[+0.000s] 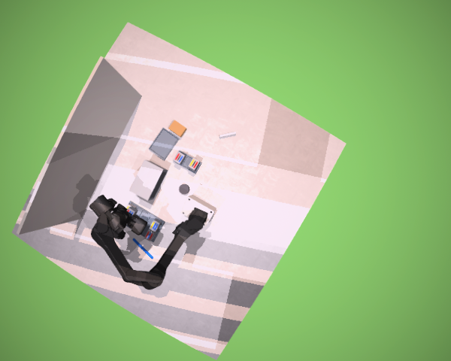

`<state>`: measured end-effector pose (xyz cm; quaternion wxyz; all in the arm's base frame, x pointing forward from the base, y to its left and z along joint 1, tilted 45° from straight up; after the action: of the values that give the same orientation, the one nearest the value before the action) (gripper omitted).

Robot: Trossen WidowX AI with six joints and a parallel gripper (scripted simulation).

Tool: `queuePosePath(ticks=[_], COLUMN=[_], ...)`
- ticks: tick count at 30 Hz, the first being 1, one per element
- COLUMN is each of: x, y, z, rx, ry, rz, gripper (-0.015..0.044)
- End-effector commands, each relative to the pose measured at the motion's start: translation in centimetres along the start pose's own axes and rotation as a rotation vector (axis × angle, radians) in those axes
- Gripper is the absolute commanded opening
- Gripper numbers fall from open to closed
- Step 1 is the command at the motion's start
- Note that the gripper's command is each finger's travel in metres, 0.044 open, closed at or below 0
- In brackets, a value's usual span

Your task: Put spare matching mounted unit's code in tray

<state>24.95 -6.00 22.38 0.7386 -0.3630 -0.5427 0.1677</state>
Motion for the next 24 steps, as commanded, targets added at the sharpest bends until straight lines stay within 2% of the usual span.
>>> queuePosePath(ticks=[1, 24], x=[-1.4, -9.6], y=[-0.3, -1.6], z=[-1.7, -9.9], rx=[-0.008, -0.010], ry=[0.017, 0.005], rz=[0.009, 0.033], gripper=[0.0000, 0.0000])
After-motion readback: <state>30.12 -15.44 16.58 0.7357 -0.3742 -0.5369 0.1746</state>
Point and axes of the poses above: the point midway between the two fingers, 35 mm back from their tips, its own y axis out along the fingers, its own z axis across the jaws, x = y × z, the point moved 8 cm from there along -y, back along the fingers, and after that the axes turned 12 degrees about y, right-handed, at the moved point
